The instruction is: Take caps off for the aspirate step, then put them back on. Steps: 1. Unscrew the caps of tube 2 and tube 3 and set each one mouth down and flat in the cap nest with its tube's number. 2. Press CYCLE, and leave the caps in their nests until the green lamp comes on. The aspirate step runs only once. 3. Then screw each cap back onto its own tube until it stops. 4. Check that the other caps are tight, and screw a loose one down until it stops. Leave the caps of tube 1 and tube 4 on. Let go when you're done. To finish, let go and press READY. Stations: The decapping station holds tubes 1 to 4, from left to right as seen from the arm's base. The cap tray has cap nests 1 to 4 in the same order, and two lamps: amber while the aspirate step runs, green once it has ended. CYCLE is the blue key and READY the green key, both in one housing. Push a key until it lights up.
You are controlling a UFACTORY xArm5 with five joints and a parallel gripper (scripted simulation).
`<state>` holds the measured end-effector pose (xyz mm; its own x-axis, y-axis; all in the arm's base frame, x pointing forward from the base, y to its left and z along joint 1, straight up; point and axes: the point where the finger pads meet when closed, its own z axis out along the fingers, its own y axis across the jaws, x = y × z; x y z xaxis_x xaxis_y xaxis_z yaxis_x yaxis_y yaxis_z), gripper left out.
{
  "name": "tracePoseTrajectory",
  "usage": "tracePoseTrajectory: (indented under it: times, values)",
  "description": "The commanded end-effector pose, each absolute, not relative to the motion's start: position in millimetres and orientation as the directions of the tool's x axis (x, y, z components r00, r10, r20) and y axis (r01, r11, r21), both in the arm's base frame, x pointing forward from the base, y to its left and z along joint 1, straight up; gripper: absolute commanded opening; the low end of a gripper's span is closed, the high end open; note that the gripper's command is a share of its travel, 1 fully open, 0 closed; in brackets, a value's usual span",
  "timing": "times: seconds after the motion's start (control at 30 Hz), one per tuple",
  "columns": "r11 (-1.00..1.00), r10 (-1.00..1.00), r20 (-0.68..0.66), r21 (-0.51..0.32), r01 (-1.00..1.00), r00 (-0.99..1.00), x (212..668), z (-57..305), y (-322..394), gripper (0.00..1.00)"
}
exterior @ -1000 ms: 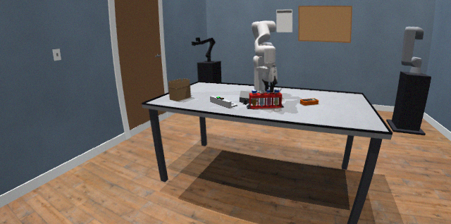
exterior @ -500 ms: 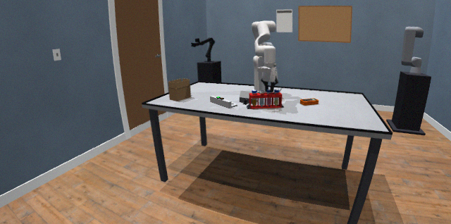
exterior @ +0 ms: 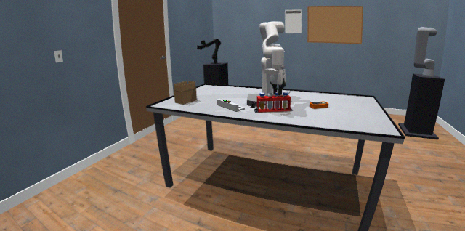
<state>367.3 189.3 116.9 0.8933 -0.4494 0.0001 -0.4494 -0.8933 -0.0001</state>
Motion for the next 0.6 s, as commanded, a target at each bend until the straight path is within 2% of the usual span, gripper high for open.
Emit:
tracePoseTrajectory:
  times: [0.0, 0.3, 0.57]
  values:
    - [-0.798, -0.602, 0.002, -0.004, -0.602, 0.798, 368.4, 118.1, 189.9, 0.00]
    - [-0.457, -0.890, 0.000, -0.004, -0.890, 0.457, 368.4, 117.7, 189.9, 0.00]
    - [-0.173, -0.985, -0.001, -0.004, -0.985, 0.173, 368.4, 117.4, 189.9, 0.00]
